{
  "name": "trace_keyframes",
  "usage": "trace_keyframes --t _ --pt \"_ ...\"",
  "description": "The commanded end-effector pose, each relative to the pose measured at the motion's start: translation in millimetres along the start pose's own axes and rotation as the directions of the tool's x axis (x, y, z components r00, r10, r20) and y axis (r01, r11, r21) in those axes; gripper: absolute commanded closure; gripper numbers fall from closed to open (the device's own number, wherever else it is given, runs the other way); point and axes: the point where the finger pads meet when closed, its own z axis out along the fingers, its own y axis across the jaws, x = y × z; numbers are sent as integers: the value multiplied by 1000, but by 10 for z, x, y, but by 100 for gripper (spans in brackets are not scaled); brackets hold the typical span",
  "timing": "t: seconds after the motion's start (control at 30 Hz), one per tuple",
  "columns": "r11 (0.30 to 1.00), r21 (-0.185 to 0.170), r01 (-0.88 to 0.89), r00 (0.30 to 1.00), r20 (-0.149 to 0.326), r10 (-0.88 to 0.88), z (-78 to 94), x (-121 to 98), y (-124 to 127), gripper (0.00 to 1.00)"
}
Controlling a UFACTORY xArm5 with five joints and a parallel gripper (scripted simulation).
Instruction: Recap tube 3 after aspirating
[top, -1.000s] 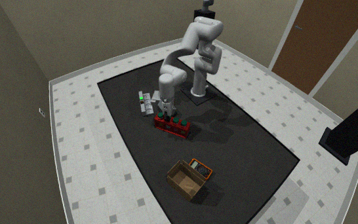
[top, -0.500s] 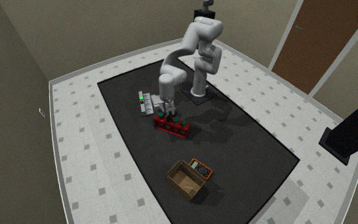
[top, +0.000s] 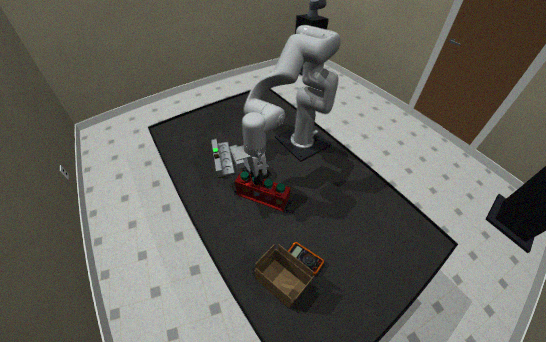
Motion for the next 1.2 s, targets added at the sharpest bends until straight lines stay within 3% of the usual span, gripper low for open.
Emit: trace_keyframes --t 0.0,0.13,0.3,0.43,0.6,0.67,0.87,1.17 --pt "1000 2 0 1000 -3 0 -15 11 -8 100" --pt "1000 2 0 1000 -3 0 -15 11 -8 100" --pt "969 3 -247 969 -3 247 -12 11 -7 100" --pt "901 3 -434 901 -2 434 -11 10 -7 100" --pt "766 4 -642 766 -1 642 -9 10 -7 100" --pt "766 4 -642 766 -1 642 -9 10 -7 100" --pt "541 4 -841 541 0 841 -7 10 -7 100" --pt "129 3 -992 130 2 992 -4 10 -7 100"
